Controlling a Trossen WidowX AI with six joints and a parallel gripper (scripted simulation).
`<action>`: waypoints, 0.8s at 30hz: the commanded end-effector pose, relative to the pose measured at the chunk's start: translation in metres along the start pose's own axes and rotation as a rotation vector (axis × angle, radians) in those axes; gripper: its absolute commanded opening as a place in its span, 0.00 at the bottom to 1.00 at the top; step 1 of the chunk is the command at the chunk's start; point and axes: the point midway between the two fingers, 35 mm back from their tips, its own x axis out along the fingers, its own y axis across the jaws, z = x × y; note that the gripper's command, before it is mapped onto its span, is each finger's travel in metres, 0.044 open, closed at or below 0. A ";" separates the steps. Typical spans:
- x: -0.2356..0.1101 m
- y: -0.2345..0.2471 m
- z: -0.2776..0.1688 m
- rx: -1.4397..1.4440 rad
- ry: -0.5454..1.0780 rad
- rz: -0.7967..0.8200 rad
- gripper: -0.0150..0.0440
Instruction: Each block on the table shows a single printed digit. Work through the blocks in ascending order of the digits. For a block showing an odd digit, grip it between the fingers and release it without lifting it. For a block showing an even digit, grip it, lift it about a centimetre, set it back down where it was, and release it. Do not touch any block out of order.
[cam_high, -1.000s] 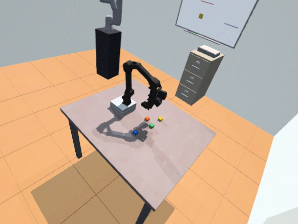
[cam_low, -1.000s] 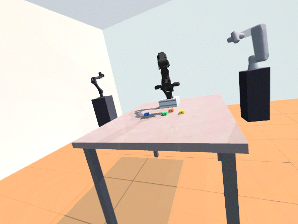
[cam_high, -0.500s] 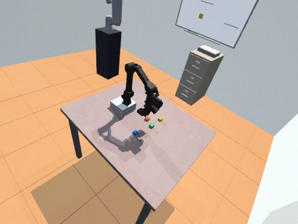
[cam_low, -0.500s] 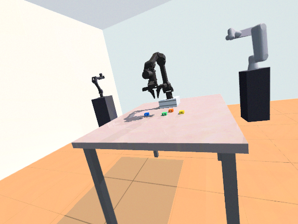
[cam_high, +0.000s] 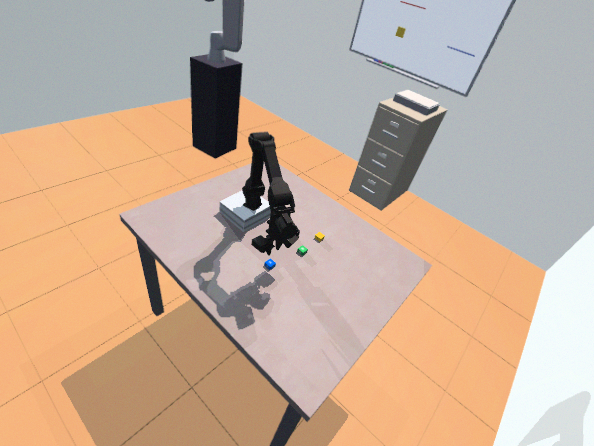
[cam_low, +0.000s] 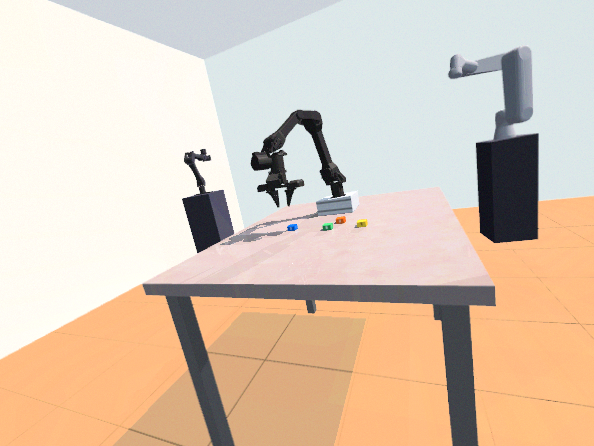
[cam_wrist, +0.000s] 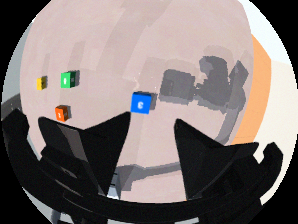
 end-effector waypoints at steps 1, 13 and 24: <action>0.053 0.005 -0.013 -0.006 0.049 0.022 0.77; 0.065 0.005 -0.013 -0.006 0.049 0.022 0.93; 0.083 0.005 -0.014 -0.006 0.050 0.022 0.93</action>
